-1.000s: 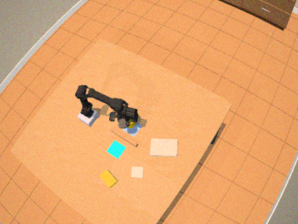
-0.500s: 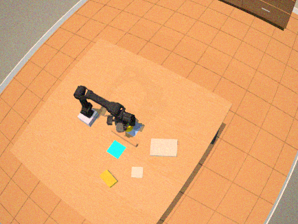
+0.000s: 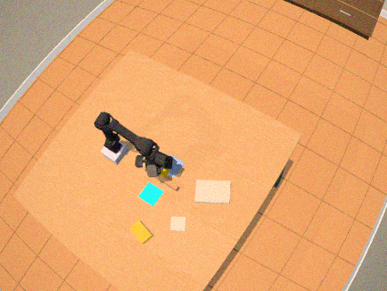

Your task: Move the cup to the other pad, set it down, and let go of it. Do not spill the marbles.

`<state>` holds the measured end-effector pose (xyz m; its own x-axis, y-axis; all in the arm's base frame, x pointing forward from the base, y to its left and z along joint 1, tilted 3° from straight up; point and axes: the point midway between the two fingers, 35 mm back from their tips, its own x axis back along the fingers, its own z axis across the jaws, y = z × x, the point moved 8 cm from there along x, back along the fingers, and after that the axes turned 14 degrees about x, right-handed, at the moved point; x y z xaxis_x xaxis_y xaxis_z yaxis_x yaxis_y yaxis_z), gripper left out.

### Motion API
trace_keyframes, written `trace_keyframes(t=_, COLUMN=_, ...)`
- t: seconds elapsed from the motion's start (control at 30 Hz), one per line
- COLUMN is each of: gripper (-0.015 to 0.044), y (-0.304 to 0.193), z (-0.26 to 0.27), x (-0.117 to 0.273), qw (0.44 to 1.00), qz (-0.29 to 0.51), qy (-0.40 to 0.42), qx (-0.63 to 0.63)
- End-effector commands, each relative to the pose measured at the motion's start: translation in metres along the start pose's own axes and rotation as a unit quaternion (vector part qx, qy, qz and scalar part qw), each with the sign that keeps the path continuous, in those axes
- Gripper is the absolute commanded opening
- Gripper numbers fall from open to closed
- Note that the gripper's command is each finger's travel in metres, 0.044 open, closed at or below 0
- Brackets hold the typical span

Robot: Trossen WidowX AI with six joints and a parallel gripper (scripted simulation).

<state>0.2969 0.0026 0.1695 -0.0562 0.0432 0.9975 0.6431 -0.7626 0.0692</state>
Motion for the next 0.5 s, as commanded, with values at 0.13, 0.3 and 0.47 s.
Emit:
trace_keyframes(t=0.13, gripper=0.0000, y=0.013, z=-0.013, x=0.000, qw=1.000, qz=0.001, qy=-0.003, qx=0.000)
trace_keyframes(t=0.3, gripper=0.0000, y=0.020, z=-0.021, x=0.000, qw=1.000, qz=0.000, qy=-0.004, qx=0.000)
trace_keyframes(t=0.47, gripper=0.0000, y=0.028, z=-0.028, x=0.000, qw=1.000, qz=0.000, qy=-0.004, qx=0.001)
